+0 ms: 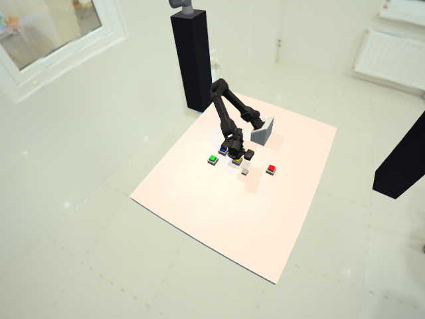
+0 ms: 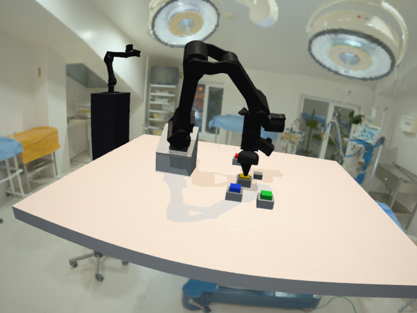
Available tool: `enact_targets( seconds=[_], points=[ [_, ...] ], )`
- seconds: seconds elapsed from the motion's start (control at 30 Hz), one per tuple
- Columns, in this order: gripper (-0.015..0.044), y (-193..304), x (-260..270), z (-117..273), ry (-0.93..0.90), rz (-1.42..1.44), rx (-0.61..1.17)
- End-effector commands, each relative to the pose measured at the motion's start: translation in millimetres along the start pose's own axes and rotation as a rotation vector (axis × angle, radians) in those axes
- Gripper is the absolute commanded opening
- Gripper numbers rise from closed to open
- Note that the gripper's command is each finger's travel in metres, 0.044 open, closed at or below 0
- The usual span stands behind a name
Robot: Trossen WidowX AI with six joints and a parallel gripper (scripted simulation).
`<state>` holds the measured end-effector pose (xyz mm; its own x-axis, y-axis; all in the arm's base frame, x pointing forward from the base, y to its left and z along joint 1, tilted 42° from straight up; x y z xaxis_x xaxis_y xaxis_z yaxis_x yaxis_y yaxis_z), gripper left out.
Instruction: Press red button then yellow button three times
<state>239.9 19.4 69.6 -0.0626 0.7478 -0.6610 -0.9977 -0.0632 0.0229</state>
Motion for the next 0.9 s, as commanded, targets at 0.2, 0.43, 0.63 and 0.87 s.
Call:
enact_targets(
  seconds=[0.2, 0.43, 0.63, 0.87],
  points=[
    [0.002, 1, 1, 33, 0.002, 0.009, 0.008],
    [0.002, 0, 1, 31, 0.001, 0.009, 0.008],
    [0.002, 0, 1, 21, 0.001, 0.009, 0.008],
    [0.002, 0, 1, 10, 0.002, 0.009, 0.008]
  ],
)
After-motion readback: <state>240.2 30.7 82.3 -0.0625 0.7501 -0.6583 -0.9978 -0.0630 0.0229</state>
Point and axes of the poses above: the point midway between the two fingers, 35 mm back from their tips, its own z axis back along the fingers, its own x axis across the jaws, y = z × x, the point moved 10 cm from there along z, back along the fingers, and after that the axes turned 5 degrees about z, right-handed, at the moved point
